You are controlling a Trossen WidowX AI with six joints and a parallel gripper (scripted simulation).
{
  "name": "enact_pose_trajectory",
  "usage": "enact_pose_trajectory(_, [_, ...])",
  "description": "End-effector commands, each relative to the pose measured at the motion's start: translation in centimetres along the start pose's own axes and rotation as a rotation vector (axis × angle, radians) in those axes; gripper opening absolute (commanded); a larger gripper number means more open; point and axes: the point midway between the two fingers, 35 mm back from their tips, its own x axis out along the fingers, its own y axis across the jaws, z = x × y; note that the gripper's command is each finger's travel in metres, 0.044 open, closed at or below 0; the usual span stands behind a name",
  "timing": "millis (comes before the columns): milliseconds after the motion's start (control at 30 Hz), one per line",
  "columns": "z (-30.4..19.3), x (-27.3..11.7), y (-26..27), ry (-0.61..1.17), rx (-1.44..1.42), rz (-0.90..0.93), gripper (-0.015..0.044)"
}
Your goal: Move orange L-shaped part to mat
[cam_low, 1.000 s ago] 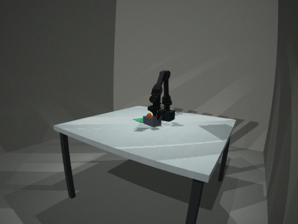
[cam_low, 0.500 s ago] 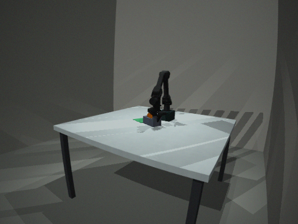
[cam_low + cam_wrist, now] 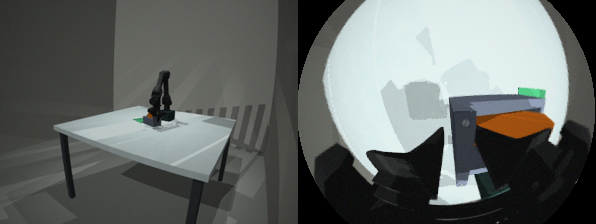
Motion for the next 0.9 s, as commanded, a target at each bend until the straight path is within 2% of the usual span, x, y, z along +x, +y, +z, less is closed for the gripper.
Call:
enact_pose_trajectory(0, [0.0,0.0,0.0,0.000,0.000,0.000,0.0180])
enact_pose_trajectory(433, [-0.1,-1.5,1.1,0.005,-0.003,-0.005,0.0180])
enact_pose_trajectory(533, [0.2,-4.0,0.9,0.005,-0.003,-0.005,0.0180])
enact_pose_trajectory(700, [0.0,-10.5,0.0,0.005,-0.003,-0.006,0.0180])
enact_pose_trajectory(867, [0.0,-10.8,-0.1,0.005,-0.003,-0.006,0.0180])
